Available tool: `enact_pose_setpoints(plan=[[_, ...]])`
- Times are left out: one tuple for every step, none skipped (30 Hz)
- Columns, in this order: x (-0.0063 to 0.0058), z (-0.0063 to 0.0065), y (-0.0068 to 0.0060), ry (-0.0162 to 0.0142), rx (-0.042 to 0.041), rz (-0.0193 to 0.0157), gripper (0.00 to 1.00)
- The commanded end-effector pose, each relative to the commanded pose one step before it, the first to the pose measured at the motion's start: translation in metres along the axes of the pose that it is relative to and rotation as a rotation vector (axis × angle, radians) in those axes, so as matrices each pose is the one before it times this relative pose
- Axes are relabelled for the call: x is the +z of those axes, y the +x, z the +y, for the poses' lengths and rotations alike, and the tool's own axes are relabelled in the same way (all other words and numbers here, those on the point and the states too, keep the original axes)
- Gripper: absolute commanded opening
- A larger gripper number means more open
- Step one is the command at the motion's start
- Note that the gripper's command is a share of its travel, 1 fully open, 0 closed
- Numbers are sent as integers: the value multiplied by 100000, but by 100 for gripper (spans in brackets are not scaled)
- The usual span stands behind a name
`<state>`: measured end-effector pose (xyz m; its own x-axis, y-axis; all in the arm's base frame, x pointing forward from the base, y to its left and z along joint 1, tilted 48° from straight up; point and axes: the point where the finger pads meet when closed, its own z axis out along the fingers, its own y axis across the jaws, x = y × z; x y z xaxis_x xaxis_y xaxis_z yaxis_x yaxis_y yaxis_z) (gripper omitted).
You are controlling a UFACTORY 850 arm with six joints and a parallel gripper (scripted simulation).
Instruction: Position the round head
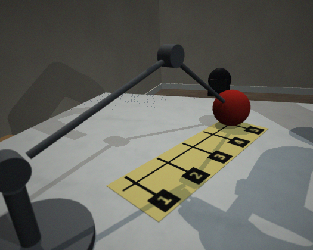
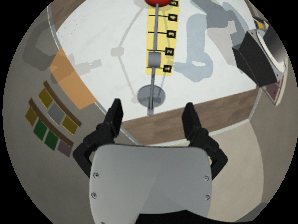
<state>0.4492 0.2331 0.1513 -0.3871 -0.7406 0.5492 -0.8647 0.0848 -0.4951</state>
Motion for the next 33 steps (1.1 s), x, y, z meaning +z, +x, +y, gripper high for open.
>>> enact_pose_setpoints(plan=[[-86, -41, 1882, 82, 69, -178, 100], [4, 2, 339, -5, 0, 13, 100], [0, 0, 0, 0, 0, 0, 100], [0, 0, 0, 0, 0, 0, 100], [1, 2, 356, -2, 0, 5, 100], [1, 2, 356, -2, 0, 5, 100], [1, 2, 356, -2, 0, 5, 100], [1, 2, 356, -2, 0, 5, 100], [1, 2, 356, -2, 0, 5, 100], [1, 2, 356, -2, 0, 5, 100], [1, 2, 356, -2, 0, 5, 100], [1, 2, 356, -2, 0, 5, 100], [1, 2, 356, -2, 0, 5, 100], [1, 2, 356, -2, 0, 5, 100], [1, 2, 356, -2, 0, 5, 100], [1, 2, 356, -2, 0, 5, 100], [1, 2, 356, -2, 0, 5, 100], [1, 2, 356, -2, 0, 5, 100], [1, 2, 356, -2, 0, 5, 100], [0, 0, 0, 0, 0, 0, 100], [0, 0, 0, 0, 0, 0, 100], [2, 2, 352, -1, 1, 6, 100], [2, 2, 352, -1, 1, 6, 100], [2, 2, 352, -1, 1, 6, 100], [2, 2, 352, -1, 1, 6, 100], [2, 2, 352, -1, 1, 6, 100], [2, 2, 352, -1, 1, 6, 100], [2, 2, 352, -1, 1, 6, 100], [2, 2, 352, -1, 1, 6, 100], [2, 2, 352, -1, 1, 6, 100], [2, 2, 352, -1, 1, 6, 100], [2, 2, 352, -1, 1, 6, 100], [2, 2, 352, -1, 1, 6, 100]])
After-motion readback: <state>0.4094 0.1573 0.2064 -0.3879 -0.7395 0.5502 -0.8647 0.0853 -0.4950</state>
